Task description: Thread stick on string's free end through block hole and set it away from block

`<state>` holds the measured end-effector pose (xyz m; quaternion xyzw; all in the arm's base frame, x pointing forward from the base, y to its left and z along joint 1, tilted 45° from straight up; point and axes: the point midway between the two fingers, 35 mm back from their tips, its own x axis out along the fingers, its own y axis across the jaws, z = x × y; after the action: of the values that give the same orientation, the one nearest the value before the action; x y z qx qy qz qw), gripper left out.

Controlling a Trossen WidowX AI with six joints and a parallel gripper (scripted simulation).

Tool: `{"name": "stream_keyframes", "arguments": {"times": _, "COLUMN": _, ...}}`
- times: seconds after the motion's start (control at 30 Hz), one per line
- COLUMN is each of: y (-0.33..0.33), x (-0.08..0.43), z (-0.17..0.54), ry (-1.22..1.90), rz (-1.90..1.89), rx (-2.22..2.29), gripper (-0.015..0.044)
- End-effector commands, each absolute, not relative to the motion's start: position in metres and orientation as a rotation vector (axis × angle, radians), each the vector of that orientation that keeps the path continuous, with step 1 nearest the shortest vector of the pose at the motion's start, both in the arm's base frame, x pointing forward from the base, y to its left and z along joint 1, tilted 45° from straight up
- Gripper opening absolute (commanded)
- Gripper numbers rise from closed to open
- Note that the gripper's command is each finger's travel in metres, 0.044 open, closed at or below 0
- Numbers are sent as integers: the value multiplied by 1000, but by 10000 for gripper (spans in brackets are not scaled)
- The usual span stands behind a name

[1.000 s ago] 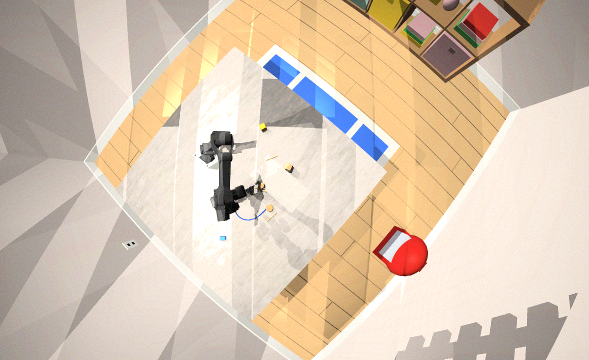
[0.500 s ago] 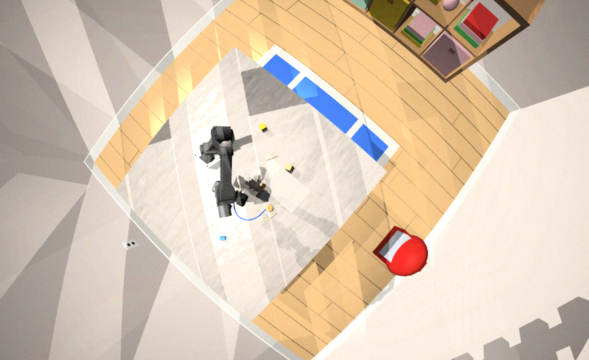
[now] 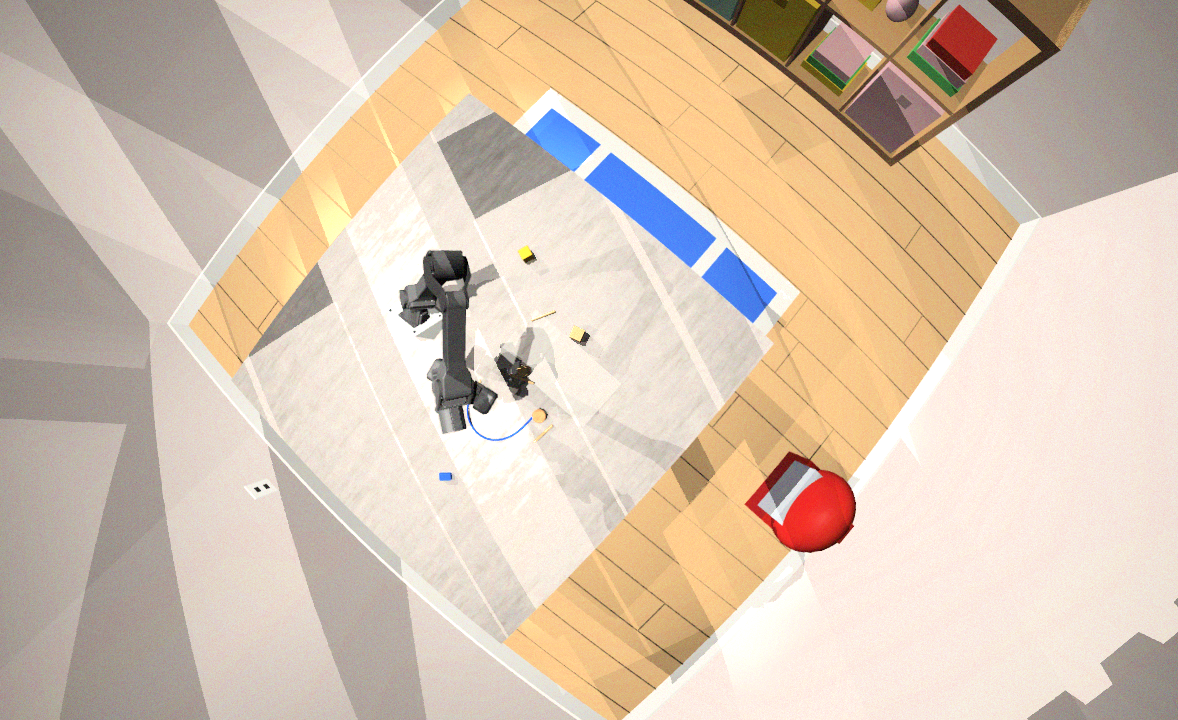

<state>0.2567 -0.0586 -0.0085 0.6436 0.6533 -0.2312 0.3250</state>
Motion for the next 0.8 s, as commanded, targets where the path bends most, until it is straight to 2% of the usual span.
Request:
{"name": "stream_keyframes", "arguments": {"times": 0.0, "y": -54, "x": 257, "z": -13, "ry": 1715, "rz": -609, "rx": 1697, "gripper": 125}}
{"name": "stream_keyframes", "arguments": {"times": 0.77, "y": -27, "x": 260, "z": -40, "ry": 1714, "rz": -609, "rx": 1698, "gripper": 125}}
